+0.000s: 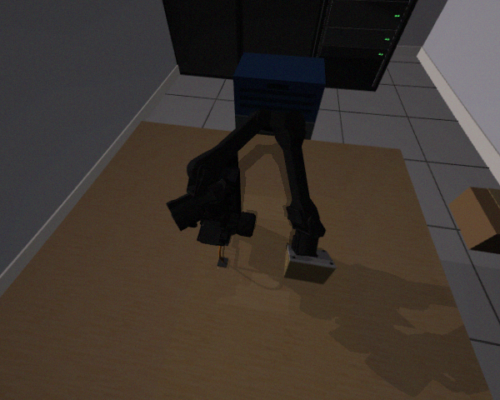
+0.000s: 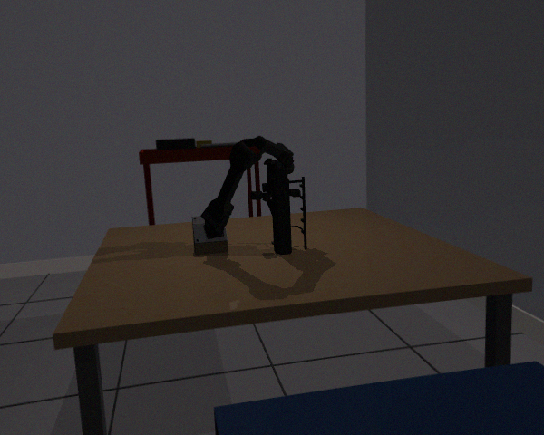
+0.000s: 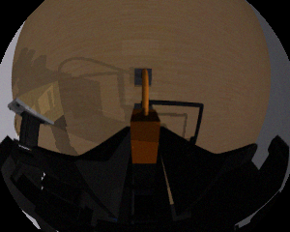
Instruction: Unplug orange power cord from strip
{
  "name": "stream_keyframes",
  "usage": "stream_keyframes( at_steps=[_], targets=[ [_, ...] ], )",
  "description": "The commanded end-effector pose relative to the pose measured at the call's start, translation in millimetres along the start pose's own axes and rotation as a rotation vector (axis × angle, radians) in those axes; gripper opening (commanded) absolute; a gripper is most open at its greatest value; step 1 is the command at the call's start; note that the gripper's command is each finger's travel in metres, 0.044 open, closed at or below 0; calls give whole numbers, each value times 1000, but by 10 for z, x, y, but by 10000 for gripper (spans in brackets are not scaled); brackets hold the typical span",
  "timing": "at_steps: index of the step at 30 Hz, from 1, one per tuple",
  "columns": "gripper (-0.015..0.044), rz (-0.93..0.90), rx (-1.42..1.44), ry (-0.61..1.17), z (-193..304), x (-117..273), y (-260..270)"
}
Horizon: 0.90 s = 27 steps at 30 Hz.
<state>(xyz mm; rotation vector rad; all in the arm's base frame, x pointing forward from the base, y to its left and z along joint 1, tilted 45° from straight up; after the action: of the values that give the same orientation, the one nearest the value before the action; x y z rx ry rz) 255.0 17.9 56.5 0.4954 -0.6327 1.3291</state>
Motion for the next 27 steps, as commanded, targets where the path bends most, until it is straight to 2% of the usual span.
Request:
stream_keyframes(
  at_steps=[1,17,27],
  targets=[
    [0,4,-1,-57,-265,66,-12],
    [0,6,1,-58,-522,112,7],
    [263,6,2,-55,-439,92,14]
  ],
)
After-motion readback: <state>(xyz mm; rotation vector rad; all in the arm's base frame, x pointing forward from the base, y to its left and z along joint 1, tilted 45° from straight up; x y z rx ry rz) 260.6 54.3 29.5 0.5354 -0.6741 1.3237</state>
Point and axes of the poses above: the point midway between the two fingers, 35 mm back from their tips, its own x axis back along the fingers, its own y axis across the jaws, z = x × y, the point moved 1 cm from there along x, back along the fingers
